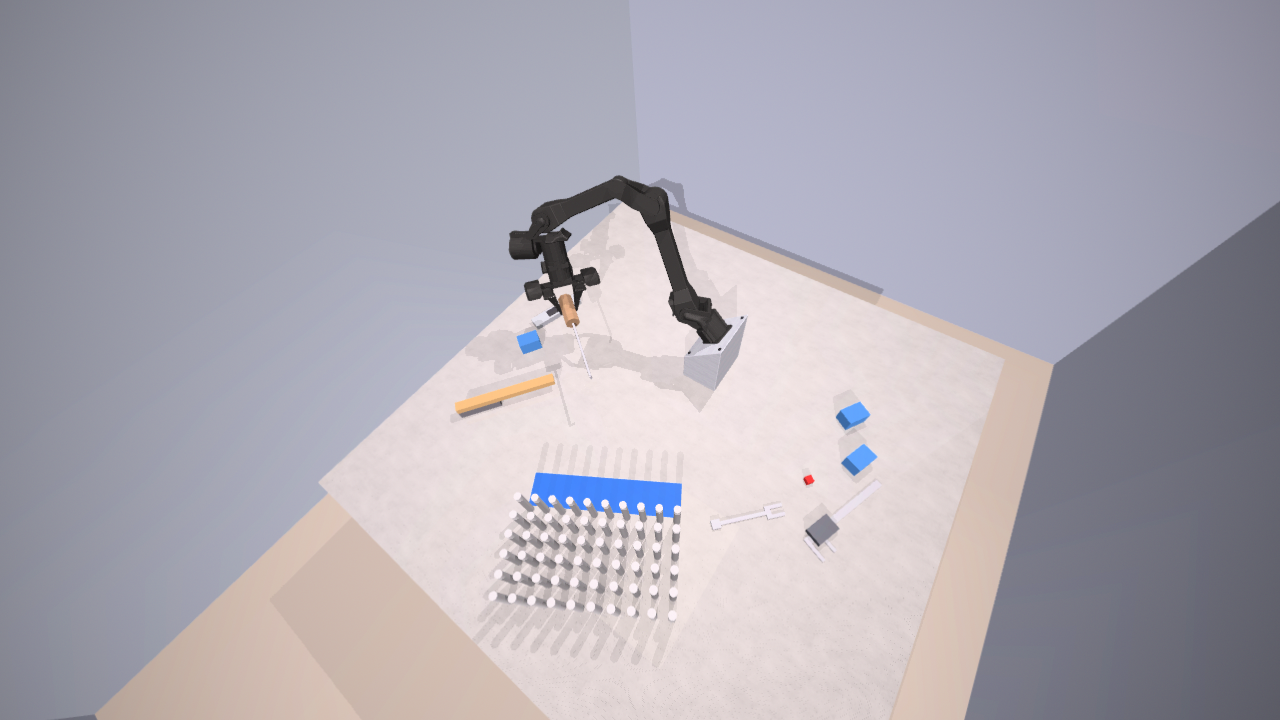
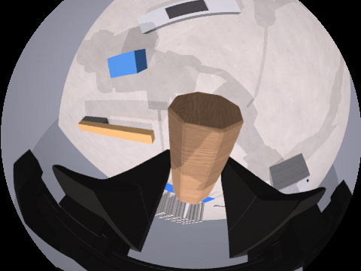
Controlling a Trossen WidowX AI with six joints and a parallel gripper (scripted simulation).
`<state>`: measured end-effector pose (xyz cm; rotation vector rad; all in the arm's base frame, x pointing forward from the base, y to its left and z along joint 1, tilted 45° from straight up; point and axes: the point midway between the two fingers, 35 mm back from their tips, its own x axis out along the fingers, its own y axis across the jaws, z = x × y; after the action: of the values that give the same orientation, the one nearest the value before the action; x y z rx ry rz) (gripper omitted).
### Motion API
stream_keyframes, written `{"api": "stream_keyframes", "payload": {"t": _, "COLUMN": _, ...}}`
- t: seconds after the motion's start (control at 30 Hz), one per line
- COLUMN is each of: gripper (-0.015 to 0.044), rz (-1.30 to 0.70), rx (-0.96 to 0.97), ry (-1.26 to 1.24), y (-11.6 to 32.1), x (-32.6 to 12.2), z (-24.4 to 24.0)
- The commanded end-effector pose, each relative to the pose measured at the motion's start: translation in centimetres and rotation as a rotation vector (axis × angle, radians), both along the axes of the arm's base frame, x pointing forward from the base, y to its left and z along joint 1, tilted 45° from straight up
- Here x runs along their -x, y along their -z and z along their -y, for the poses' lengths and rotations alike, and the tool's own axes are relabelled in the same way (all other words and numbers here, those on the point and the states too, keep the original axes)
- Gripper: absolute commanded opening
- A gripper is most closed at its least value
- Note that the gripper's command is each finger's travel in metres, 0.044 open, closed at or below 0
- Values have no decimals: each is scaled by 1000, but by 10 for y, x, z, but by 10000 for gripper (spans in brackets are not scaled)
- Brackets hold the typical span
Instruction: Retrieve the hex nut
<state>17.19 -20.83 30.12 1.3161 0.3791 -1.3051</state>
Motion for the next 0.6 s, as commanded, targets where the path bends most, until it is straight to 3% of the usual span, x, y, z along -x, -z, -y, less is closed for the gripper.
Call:
{"api": "stream_keyframes", "payload": {"t": 0.0, "gripper": 0, "rz": -7, "rx": 12, "ry": -42, "y": -12, "x": 13, "z": 2}}
{"api": "stream_keyframes", "payload": {"t": 0.57, "gripper": 0, "rz": -38, "rx": 57, "ry": -134, "y": -37, "x": 44, "z": 7}}
